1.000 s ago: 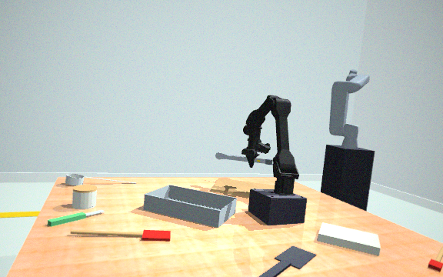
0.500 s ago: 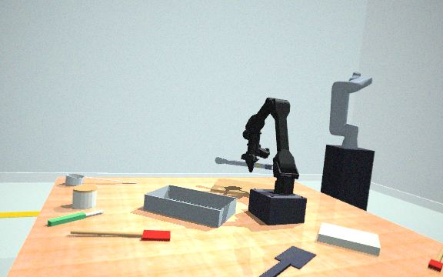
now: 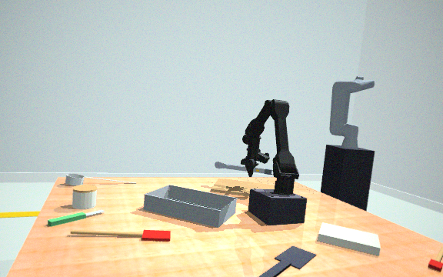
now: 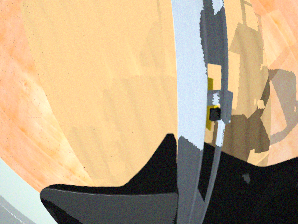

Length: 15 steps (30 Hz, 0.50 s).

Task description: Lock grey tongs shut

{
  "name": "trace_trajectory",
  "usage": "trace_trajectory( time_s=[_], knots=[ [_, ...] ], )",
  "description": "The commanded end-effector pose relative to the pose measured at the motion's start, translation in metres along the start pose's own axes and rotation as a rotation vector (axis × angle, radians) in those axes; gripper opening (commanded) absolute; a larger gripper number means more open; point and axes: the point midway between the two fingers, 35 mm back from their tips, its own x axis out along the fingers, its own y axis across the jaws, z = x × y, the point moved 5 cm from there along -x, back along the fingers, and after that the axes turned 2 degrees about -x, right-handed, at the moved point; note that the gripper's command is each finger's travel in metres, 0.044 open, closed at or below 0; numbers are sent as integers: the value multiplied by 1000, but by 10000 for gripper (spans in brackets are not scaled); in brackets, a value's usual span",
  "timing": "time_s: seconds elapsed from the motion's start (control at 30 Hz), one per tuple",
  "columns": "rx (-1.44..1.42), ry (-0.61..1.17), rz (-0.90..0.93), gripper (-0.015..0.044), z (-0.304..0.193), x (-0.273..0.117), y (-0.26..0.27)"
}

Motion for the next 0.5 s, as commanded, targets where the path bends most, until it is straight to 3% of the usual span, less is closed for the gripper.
trace_trajectory(
  time_s=[0.0, 0.47],
  knots=[
    [-1, -3, 1, -150, 1, 8, 0],
    [-1, -3, 1, -150, 3, 25, -3]
  ],
)
